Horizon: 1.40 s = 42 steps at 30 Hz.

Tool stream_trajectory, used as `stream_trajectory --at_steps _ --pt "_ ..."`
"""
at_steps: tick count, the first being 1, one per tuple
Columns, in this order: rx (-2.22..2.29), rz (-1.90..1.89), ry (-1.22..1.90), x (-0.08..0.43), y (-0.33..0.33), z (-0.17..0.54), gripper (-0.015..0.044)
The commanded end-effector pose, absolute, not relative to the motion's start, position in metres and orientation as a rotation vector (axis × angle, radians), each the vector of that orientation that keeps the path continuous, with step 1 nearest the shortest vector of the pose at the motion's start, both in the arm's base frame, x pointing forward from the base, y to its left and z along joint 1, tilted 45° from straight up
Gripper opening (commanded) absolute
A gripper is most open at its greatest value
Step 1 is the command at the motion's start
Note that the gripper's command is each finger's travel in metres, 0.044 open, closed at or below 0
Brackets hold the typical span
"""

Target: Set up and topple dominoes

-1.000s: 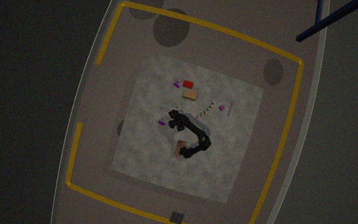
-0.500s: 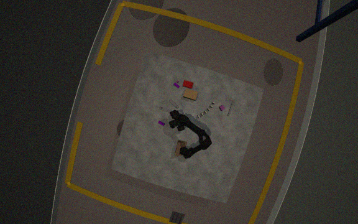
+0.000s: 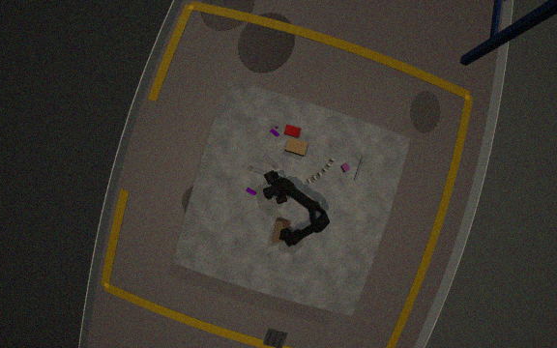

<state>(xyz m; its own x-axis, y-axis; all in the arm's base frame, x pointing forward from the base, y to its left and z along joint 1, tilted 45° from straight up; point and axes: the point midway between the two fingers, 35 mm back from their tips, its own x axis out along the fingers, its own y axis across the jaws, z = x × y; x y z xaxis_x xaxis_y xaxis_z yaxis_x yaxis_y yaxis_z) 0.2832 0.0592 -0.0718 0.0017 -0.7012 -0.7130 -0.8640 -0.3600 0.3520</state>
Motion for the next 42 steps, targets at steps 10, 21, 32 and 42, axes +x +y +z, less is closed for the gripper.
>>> stream_trajectory --at_steps 10,21,32,42 --pt "-2.087 1.287 1.652 0.282 0.071 -0.060 0.0107" --pt "-2.084 1.293 1.648 0.274 0.144 0.014 0.0107" --pt "-1.487 0.388 1.740 0.291 0.058 0.108 0.0107" --pt "-0.857 -0.375 1.589 0.261 -0.029 0.185 0.0107"
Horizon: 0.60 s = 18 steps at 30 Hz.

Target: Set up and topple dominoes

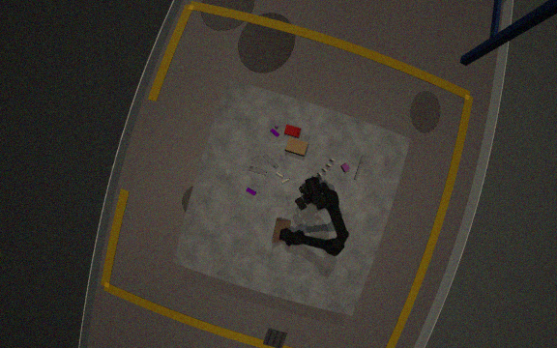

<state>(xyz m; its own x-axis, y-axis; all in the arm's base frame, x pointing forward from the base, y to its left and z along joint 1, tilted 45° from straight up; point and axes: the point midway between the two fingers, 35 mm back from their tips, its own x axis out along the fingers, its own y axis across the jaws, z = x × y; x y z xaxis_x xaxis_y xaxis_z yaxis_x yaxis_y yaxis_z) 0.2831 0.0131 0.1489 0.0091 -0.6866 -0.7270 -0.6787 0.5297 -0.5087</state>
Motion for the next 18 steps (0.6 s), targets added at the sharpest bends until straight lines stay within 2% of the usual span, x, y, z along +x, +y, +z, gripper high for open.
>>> stream_trajectory --at_steps 1,11,18 --pt "-0.803 -0.435 1.567 0.257 -0.036 0.191 0.0107" --pt "-0.782 -0.450 1.560 0.255 -0.038 0.192 0.0107" --pt "-0.612 -0.357 1.571 0.246 -0.046 0.172 0.0107"
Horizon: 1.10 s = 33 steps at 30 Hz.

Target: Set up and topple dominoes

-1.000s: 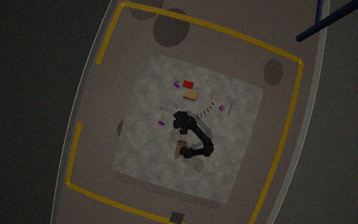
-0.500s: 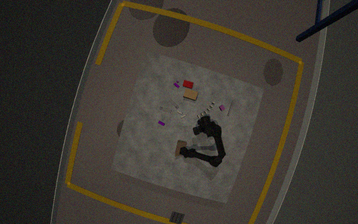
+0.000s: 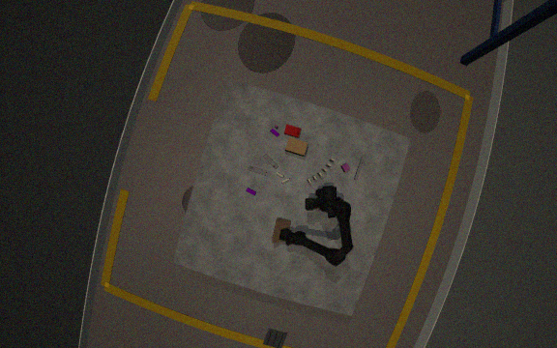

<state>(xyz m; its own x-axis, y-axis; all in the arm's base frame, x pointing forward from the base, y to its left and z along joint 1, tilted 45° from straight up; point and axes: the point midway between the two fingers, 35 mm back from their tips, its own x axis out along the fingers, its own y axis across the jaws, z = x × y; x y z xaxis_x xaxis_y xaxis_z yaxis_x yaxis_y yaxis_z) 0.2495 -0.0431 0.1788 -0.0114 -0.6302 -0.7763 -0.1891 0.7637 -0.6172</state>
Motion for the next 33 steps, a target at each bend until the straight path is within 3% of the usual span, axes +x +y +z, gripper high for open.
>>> stream_trajectory --at_steps 1,33 --pt "-0.587 -0.341 1.569 0.245 -0.046 0.169 0.0107" --pt "-0.186 0.092 1.027 0.251 -0.060 0.132 0.0107"
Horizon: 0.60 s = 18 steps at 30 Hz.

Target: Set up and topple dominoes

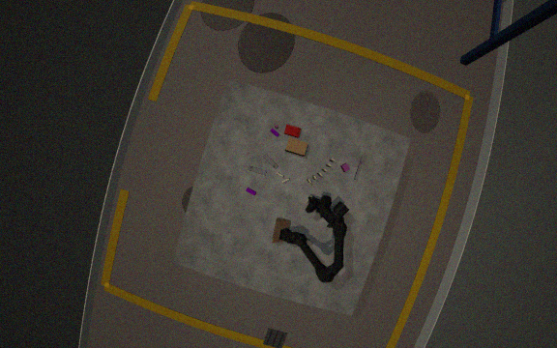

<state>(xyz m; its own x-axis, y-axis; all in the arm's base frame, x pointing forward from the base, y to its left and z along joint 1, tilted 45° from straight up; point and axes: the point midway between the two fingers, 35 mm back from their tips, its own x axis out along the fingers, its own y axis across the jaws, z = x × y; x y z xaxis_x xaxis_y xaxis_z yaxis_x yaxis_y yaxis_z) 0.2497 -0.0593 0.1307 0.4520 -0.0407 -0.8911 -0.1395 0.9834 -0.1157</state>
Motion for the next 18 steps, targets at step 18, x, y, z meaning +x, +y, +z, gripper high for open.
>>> stream_trajectory --at_steps 18 --pt "-0.328 0.178 0.578 0.249 -0.073 0.151 0.0107"
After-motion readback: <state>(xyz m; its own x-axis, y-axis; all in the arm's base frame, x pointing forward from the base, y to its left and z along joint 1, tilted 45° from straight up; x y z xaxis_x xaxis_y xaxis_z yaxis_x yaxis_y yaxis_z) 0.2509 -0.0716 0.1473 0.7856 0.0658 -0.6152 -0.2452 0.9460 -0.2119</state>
